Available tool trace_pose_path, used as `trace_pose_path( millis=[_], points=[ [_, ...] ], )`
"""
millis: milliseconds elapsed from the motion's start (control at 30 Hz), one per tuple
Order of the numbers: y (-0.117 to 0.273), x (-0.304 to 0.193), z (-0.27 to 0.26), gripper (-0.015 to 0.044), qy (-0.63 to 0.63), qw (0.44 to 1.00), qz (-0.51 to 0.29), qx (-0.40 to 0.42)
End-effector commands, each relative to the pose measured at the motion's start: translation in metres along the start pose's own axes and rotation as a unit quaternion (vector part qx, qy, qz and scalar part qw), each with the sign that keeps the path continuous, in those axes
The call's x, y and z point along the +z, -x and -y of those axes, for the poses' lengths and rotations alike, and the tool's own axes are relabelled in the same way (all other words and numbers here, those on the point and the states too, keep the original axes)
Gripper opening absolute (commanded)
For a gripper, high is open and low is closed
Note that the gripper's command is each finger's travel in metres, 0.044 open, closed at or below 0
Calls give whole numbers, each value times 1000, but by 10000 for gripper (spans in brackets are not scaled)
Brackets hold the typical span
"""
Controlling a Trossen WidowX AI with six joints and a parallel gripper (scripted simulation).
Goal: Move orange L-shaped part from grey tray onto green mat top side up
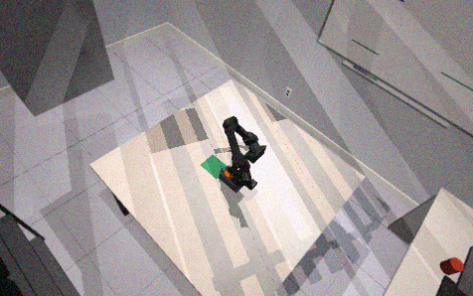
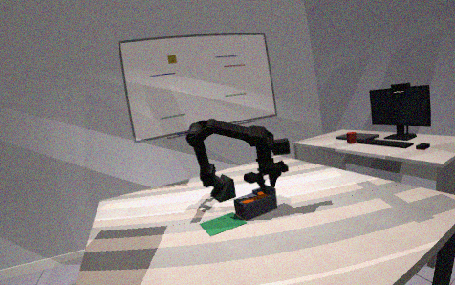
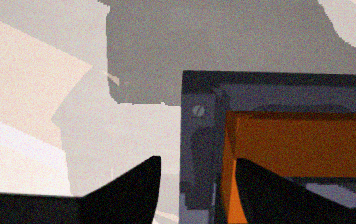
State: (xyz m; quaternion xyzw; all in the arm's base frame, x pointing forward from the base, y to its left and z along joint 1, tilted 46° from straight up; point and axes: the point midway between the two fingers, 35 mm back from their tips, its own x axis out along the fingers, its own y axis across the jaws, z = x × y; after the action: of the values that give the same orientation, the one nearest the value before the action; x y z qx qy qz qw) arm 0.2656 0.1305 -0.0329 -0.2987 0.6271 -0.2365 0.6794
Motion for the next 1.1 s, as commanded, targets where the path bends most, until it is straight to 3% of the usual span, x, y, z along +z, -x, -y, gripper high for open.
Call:
trace_pose_path(
  millis=[0,433,1067],
  points=[
    [-8,0,1,180,3,1000,1,-2],
    [-28,0,1,180,3,1000,1,-3],
    [-27,-1,0,180,1,1000,1,1]
  ],
)
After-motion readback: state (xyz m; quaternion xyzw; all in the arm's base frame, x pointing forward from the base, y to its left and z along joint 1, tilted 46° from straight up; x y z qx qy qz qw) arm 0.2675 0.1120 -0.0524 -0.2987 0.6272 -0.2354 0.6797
